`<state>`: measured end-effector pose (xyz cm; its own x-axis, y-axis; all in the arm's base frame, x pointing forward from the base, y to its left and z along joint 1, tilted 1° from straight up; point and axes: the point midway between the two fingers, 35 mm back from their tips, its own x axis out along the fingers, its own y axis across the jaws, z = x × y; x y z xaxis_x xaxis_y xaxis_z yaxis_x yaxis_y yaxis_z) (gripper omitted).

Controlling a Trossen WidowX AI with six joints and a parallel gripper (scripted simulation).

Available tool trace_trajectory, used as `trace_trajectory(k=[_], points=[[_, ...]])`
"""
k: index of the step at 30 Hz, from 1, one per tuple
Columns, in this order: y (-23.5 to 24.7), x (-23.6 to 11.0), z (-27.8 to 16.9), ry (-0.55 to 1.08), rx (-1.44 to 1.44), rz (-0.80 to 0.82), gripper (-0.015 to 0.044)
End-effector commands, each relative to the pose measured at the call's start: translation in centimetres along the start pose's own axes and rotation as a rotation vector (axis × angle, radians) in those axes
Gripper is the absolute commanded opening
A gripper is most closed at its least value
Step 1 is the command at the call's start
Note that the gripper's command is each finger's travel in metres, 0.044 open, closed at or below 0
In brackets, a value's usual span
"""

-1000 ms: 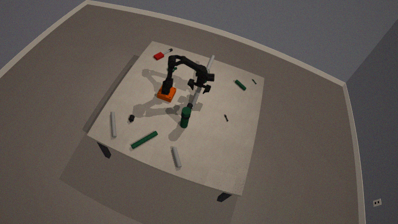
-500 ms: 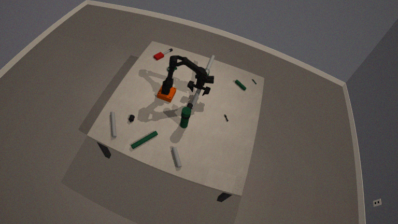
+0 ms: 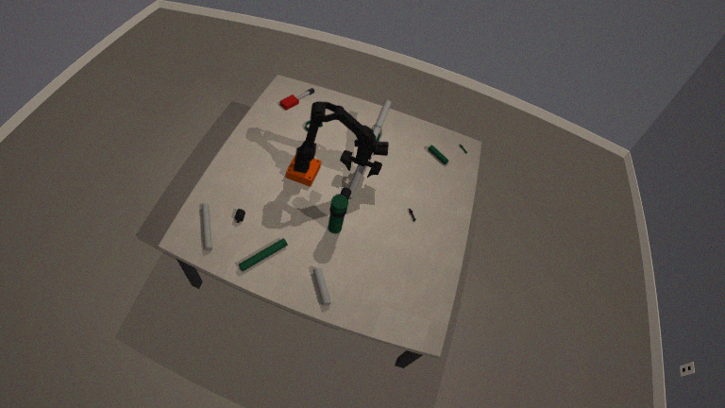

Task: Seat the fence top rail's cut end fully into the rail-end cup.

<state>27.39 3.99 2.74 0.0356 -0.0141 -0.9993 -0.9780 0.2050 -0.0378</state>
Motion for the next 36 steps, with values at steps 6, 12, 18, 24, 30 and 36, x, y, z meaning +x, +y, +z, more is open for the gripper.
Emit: trace_trajectory(k=[6, 12, 18, 24, 30, 36], points=[[0.3, 0.5, 0.0, -0.001, -0.006, 0.012, 0.0282], [0.3, 0.5, 0.0, -0.001, -0.006, 0.012, 0.0164], [0.3, 0.5, 0.0, -0.001, -0.006, 0.012, 0.0124], [0.1, -0.1, 0.0, -0.001, -0.006, 0.012, 0.0000], [-0.1, -1.1, -0.6, 0.048, 0.000, 0.011, 0.0000], [-0.3, -3.6, -2.0, 0.164, -0.001, 0.014, 0.0000]])
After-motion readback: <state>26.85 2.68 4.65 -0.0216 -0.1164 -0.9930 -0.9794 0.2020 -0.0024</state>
